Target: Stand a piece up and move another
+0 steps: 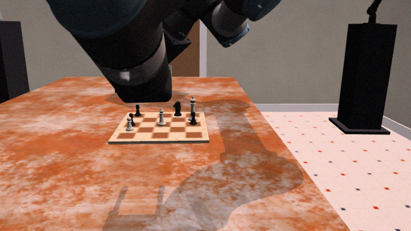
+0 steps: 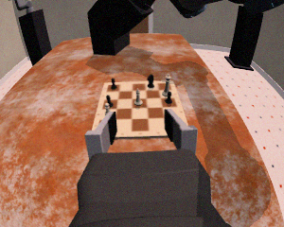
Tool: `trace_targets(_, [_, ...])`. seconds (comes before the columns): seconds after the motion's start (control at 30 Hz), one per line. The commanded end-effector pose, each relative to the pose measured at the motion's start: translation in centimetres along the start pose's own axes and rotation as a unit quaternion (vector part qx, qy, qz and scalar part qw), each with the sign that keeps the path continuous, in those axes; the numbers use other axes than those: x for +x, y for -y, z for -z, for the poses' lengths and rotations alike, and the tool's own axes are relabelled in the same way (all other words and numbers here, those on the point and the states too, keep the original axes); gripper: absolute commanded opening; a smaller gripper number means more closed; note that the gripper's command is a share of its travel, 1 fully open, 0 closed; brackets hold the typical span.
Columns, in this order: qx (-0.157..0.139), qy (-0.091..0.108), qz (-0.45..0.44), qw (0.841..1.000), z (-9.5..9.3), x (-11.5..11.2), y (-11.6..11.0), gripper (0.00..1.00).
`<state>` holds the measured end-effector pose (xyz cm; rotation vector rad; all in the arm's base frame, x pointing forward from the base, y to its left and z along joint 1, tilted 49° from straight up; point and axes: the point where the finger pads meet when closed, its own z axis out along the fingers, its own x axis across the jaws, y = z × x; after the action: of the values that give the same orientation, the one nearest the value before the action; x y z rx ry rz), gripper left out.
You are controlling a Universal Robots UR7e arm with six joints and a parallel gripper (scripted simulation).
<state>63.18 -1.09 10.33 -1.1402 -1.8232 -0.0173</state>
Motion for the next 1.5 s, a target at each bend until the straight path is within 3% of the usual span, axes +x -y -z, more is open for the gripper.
trace_targets(0.0, [-0.016,0.000,-0.008,1.000,0.3,0.0,0.4,1.00])
trace_targets(0.43, [-0.084,-0.008,-0.042,0.996,0.7,0.2,1.9,1.00])
trace_targets(0.5, [-0.084,-0.008,-0.042,0.996,0.7,0.2,1.9,1.00])
trace_targets(0.73, [-0.131,-0.015,-0.065,0.989,0.5,0.6,3.2,1.00])
trace_targets(0.9, [-0.168,-0.022,-0.083,0.982,-0.1,0.9,4.2,1.00])
trace_targets(1.07, [-0.184,-0.025,-0.091,0.978,-0.4,1.1,4.7,1.00])
trace_targets(1.47, [-0.261,-0.042,-0.126,0.956,-2.7,2.1,7.0,1.00])
